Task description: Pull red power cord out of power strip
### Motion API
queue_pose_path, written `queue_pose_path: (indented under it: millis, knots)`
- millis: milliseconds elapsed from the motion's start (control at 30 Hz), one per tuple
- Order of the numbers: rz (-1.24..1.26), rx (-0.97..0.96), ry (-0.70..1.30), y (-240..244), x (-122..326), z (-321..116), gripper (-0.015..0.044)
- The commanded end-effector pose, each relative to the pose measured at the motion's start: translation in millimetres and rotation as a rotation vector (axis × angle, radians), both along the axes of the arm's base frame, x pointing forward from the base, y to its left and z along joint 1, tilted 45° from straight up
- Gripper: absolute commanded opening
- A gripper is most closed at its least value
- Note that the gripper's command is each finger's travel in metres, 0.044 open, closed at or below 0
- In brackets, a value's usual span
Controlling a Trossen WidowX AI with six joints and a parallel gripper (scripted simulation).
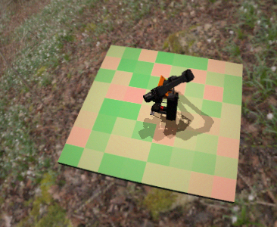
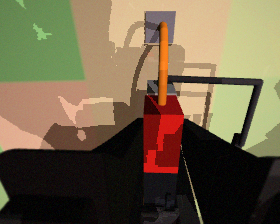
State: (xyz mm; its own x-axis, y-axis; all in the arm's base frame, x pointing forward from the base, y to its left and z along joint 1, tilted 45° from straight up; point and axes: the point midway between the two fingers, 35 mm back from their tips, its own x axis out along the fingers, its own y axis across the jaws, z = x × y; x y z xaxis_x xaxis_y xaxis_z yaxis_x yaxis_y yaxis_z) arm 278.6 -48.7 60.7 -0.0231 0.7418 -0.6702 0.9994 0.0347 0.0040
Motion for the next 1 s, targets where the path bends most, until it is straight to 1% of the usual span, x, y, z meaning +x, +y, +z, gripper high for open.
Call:
queue_pose_path:
  millis: [0, 233, 267, 433, 967]
  knots:
    - [-0.016, -0.075, -0.009, -32.1, 1.4, -17.9, 0.0]
    - [-0.017, -0.075, -0.009, -41.6, 0.7, -24.3, 0.0]
    - [-0.013, -0.071, -0.001, -32.9, -0.6, -21.5, 0.0026]
    - [-0.013, -0.071, -0.001, -32.9, -0.6, -21.5, 0.0157]
    - [-0.018, -0.071, -0.007, -38.8, -0.8, -16.1, 0.016]
